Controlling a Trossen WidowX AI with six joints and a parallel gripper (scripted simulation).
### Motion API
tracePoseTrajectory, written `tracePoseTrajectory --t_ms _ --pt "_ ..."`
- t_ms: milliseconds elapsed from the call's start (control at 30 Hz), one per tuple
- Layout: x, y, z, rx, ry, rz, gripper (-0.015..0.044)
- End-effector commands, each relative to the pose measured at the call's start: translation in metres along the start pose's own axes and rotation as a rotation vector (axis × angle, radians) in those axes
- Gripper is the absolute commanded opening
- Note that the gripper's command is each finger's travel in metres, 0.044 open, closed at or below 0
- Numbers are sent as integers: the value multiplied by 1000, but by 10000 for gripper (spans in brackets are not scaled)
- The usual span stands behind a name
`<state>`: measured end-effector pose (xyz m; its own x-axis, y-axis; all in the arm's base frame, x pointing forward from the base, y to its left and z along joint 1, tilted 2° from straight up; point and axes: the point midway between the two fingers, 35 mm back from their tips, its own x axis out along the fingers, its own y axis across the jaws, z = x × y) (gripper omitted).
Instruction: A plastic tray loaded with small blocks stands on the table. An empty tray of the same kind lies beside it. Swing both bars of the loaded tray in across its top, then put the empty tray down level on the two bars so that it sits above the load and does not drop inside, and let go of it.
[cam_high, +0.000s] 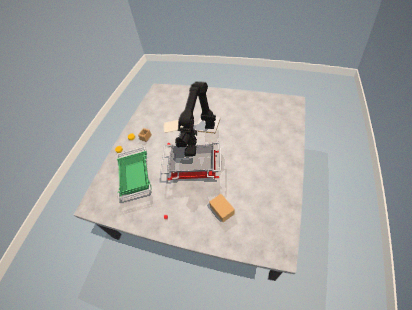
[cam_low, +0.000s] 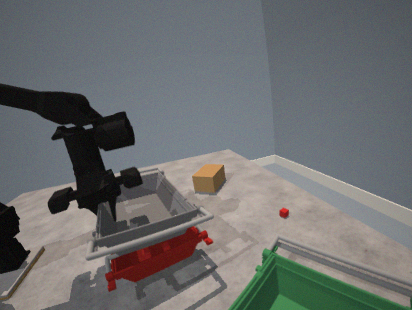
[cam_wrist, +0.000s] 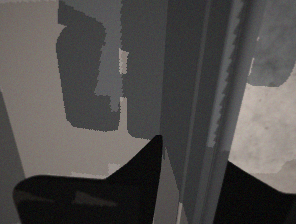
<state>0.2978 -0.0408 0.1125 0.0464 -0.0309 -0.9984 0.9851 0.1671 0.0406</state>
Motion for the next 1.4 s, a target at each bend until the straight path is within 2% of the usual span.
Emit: tracePoseTrajectory --t_ms 0,633,1367 --pt "7 -4 -2 -4 4 -20 0" --pt "7 -4 -2 -4 4 -20 0" --pt "7 -4 -2 -4 4 -20 323"
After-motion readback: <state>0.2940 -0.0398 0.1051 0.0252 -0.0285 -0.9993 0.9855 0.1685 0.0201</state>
